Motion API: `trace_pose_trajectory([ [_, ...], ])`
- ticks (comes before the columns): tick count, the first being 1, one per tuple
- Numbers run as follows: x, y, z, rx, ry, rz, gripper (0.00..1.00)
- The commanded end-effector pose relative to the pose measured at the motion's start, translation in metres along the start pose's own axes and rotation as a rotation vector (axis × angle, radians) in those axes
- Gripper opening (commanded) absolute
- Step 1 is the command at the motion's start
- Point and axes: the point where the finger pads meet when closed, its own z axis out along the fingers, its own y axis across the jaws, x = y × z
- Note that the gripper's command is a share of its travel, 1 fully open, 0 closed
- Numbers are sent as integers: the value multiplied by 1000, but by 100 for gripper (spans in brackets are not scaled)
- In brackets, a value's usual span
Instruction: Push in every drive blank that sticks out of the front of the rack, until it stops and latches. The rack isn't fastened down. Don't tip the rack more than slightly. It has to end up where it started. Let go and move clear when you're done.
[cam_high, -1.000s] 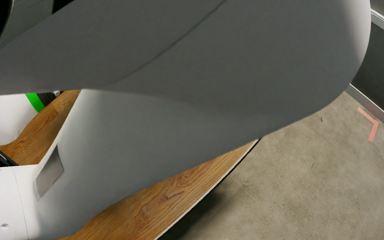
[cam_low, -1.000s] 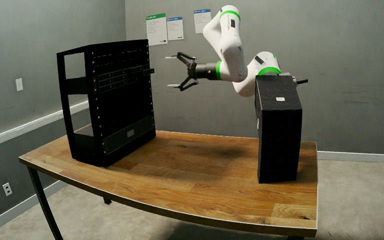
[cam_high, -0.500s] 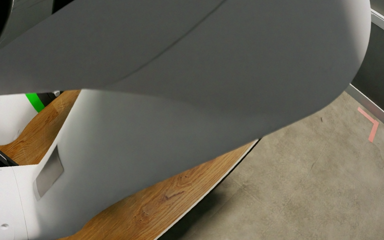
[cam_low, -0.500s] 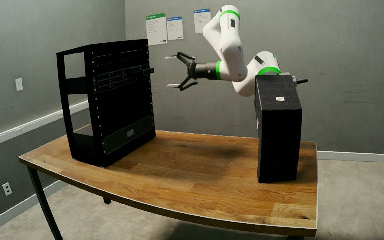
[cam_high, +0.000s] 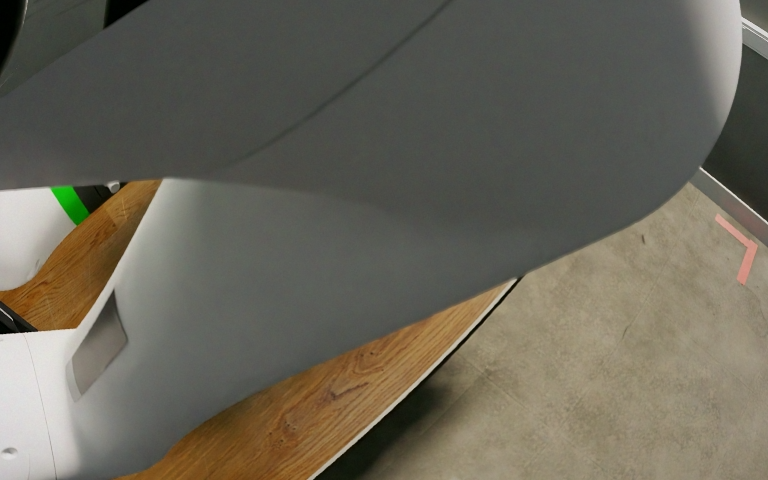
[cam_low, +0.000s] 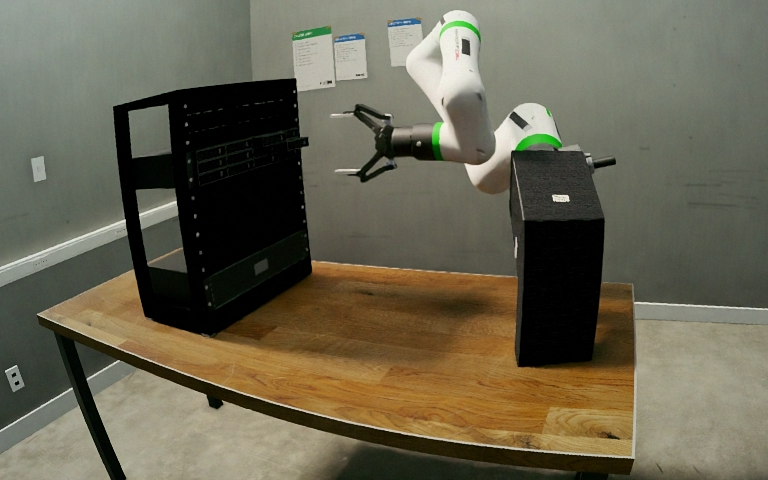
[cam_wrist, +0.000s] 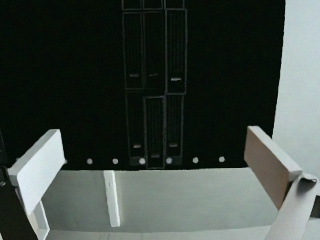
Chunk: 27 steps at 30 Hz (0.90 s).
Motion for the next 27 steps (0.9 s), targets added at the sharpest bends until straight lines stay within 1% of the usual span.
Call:
trace_pose_trajectory([
  [1, 0, 1, 0, -1, 0, 1, 100],
  [22, 0, 1, 0, -1, 0, 1, 100],
  [27, -2, 0, 5, -1, -1, 1, 100],
])
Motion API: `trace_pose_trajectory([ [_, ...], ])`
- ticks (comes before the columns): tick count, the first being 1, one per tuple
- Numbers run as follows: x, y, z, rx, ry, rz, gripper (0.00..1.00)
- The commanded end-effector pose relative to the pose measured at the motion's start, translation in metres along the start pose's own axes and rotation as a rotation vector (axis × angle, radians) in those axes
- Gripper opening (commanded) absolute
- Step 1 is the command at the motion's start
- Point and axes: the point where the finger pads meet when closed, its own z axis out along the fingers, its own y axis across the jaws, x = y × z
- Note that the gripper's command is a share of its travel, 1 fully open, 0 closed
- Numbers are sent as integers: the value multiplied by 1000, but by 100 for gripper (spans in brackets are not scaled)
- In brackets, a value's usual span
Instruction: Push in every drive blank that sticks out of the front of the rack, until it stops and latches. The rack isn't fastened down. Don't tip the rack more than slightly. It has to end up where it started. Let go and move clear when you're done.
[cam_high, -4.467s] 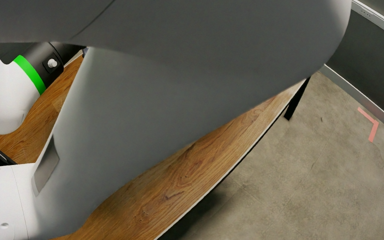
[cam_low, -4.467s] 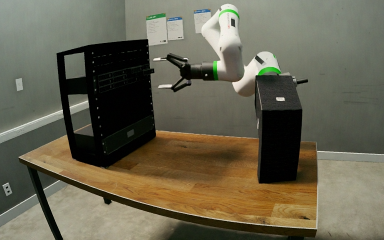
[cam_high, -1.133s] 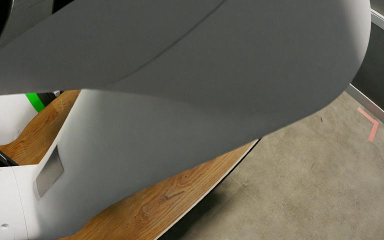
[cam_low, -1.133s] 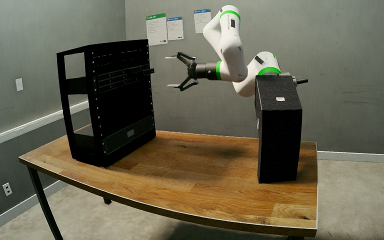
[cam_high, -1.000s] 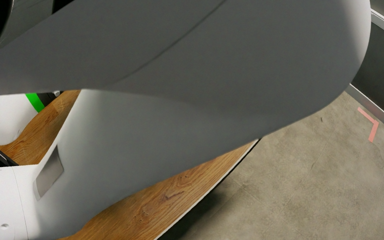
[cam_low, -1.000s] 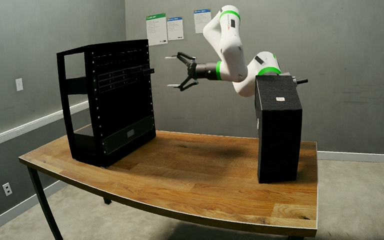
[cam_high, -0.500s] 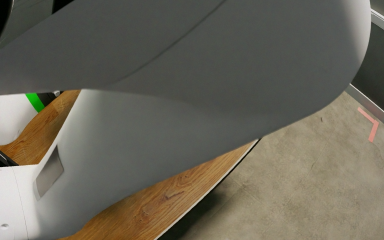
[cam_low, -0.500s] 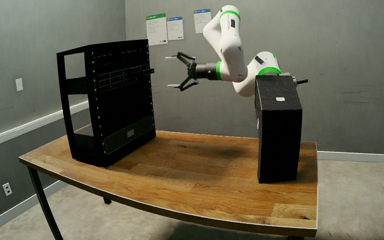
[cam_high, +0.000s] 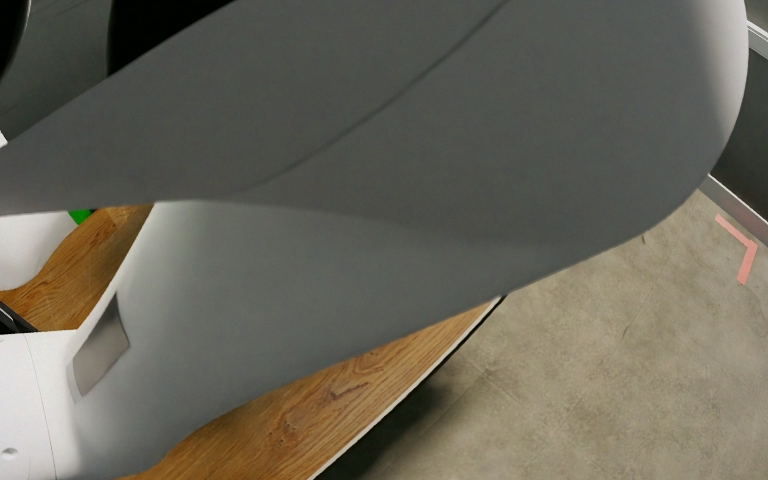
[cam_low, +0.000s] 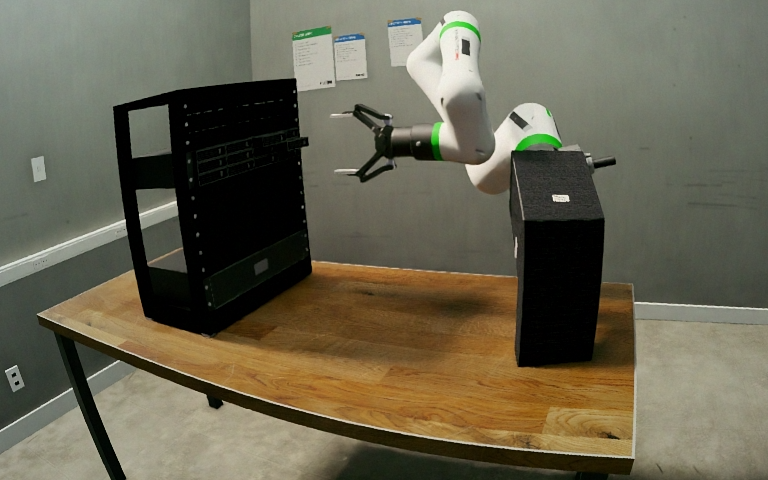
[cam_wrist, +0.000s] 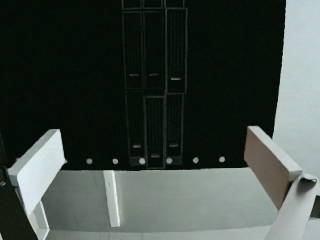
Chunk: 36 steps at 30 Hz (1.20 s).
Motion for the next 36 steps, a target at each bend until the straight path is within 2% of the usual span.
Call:
trace_pose_trajectory([
  [1, -2, 0, 5, -1, 0, 1, 100],
  [8, -10, 0, 20, -1, 0, 1, 100],
  [20, -42, -3, 81, -1, 0, 1, 100],
  [22, -42, -3, 81, -1, 0, 1, 100],
  [28, -52, -4, 100, -1, 0, 1, 100],
  [36, -54, -4, 103, -1, 0, 1, 100],
])
